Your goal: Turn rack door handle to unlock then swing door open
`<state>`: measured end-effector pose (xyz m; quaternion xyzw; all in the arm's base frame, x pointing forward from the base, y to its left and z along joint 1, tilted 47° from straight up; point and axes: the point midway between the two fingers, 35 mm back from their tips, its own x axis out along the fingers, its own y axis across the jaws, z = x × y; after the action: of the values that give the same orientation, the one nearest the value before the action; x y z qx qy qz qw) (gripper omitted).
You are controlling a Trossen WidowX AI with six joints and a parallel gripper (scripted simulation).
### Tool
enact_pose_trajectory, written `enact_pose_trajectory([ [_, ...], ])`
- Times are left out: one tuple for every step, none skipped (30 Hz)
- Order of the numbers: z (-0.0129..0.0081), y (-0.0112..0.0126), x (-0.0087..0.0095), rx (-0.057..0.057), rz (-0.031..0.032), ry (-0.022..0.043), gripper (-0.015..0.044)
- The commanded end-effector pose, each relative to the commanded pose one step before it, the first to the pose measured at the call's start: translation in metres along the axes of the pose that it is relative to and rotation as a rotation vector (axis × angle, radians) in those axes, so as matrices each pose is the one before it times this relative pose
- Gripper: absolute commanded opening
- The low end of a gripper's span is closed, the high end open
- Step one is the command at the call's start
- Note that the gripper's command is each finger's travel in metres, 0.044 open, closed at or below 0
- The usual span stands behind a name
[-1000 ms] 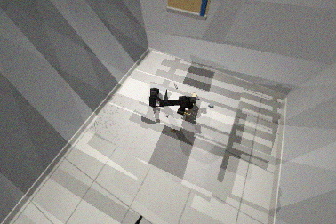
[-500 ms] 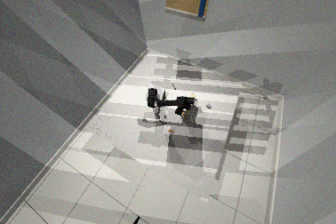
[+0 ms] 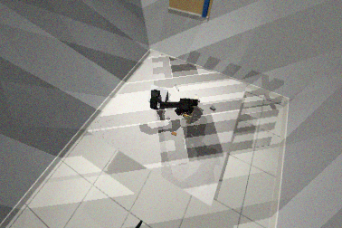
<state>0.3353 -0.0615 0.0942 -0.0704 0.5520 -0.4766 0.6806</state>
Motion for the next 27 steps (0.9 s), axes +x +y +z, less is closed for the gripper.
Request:
enact_pose_trajectory([
  [0.00005, 0.00009, 0.00053, 0.2312, 0.00082, 0.00025, 0.0014],
  [-0.00001, 0.00002, -0.00001, 0.0493, 0.00009, 0.00004, 0.0014],
  [-0.00001, 0.00001, -0.00001, 0.0493, 0.00008, 0.00004, 0.0014],
  [0.00001, -0.00001, 0.00001, 0.0492, -0.00008, -0.00006, 0.0014],
  [0.00001, -0.00001, 0.00001, 0.0493, -0.00008, -0.00006, 0.0014],
  [0.00001, -0.00001, 0.00001, 0.0493, -0.00008, -0.00006, 0.0014],
  [0.00001, -0.00001, 0.00001, 0.0493, -0.00008, -0.00007, 0.0014],
  [0.00002, -0.00001, 0.00001, 0.0493, -0.00007, -0.00007, 0.0014],
  [0.00002, -0.00001, 0.00001, 0.0493, -0.00007, -0.00007, 0.0014],
  [0.00002, -0.00001, 0.00001, 0.0493, -0.00007, -0.00008, 0.0014],
  [0.00002, -0.00001, 0.00001, 0.0493, -0.00006, -0.00008, 0.0014],
  [0.00002, -0.00001, 0.00001, 0.0493, -0.00006, -0.00008, 0.0014],
  [0.00002, -0.00001, 0.00001, 0.0493, -0.00005, -0.00009, 0.0014],
  [0.00002, 0.0, 0.00001, 0.0492, -0.00005, -0.00009, 0.0014],
  [0.00002, 0.0, 0.00001, 0.0493, -0.00004, -0.00009, 0.0014],
  [0.00002, 0.0, 0.00001, 0.0493, -0.00004, -0.00009, 0.0014],
  [0.00002, 0.0, 0.00001, 0.0493, -0.00004, -0.00009, 0.0014],
  [0.00002, 0.0, 0.00001, 0.0493, -0.00003, -0.0001, 0.0014],
  [0.00002, 0.0, 0.00001, 0.0493, -0.00003, -0.0001, 0.0014],
  [0.00002, 0.0, 0.00001, 0.0493, -0.00002, -0.0001, 0.0014],
  [0.00002, 0.0, 0.00001, 0.0493, -0.00002, -0.0001, 0.0014],
  [0.00002, 0.0, 0.00001, 0.0492, -0.00001, -0.0001, 0.0014],
  [0.00001, 0.0, 0.00001, 0.0405, -0.00001, -0.00008, 0.0014],
  [0.00001, 0.0, 0.0, 0.0243, 0.0, -0.00005, 0.0014],
  [0.0, 0.0, 0.0, 0.0081, 0.0, -0.00002, 0.0014],
  [0.0, 0.0, 0.0, 0.0, 0.0, 0.0, 0.0014],
  [0.0, 0.0, 0.0, 0.0, 0.0, 0.0, 0.0014],
])
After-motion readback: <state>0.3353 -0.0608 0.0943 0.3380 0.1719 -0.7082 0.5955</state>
